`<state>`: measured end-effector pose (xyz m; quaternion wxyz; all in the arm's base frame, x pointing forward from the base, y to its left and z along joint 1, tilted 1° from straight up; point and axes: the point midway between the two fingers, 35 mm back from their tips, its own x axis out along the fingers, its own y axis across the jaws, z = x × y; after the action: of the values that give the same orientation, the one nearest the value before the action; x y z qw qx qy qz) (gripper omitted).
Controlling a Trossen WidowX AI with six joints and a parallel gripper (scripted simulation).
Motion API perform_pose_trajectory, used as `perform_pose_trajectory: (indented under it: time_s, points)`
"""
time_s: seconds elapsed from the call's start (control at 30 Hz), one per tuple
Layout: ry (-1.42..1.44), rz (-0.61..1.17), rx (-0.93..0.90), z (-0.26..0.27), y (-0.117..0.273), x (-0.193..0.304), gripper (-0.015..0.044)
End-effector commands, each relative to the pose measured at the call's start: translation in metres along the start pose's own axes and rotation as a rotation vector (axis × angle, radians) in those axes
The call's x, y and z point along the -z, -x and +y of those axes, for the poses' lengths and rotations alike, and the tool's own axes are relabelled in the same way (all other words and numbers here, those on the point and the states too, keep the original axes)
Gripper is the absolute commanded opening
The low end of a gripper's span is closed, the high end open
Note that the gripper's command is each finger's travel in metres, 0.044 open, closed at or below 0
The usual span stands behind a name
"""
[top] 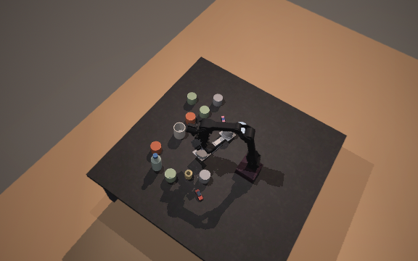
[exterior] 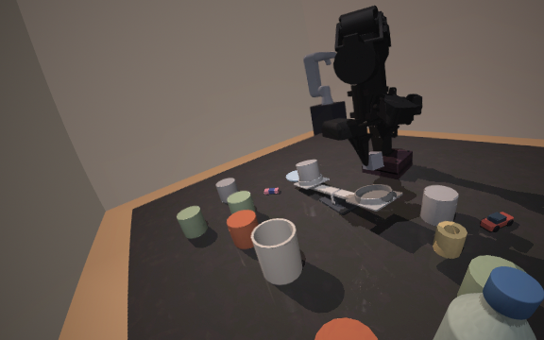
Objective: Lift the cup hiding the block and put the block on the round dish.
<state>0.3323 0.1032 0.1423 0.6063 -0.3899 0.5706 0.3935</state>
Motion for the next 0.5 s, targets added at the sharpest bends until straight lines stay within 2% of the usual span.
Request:
perform_pose_trajectory:
  time_s: [0.0, 0.47]
  points:
    - [0.010, 0.011, 0.000, 0.002, 0.016, 0.002, 0.0000]
    - [0.017, 0.015, 0.006, -0.018, 0.015, 0.029, 0.0000]
